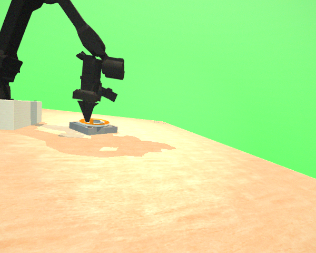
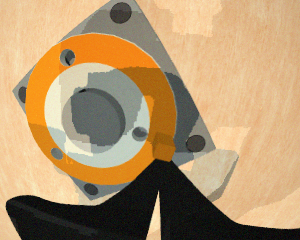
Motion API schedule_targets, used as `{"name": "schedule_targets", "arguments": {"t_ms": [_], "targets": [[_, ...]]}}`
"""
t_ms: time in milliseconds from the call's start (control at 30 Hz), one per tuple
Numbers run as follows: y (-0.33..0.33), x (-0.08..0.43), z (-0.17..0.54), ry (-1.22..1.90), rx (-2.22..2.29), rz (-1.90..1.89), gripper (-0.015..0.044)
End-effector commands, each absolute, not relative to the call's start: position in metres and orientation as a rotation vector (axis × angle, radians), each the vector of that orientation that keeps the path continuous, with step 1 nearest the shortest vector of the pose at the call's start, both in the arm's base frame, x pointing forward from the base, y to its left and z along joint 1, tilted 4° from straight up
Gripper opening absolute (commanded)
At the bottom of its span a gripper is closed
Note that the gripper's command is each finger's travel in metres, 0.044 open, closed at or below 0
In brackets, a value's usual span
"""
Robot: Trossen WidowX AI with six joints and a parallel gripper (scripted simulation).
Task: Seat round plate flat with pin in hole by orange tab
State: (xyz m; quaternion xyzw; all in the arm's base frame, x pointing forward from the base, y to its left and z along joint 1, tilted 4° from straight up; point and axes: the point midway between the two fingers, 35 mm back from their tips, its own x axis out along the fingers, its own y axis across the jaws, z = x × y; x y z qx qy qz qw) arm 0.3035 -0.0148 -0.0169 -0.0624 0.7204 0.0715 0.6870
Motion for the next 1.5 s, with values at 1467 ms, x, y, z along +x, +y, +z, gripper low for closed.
{"name": "schedule_targets", "arguments": {"t_ms": [1467], "targets": [[-0.003,0.347,-0.016,1.600,-0.144,0.160,0.0000]]}}
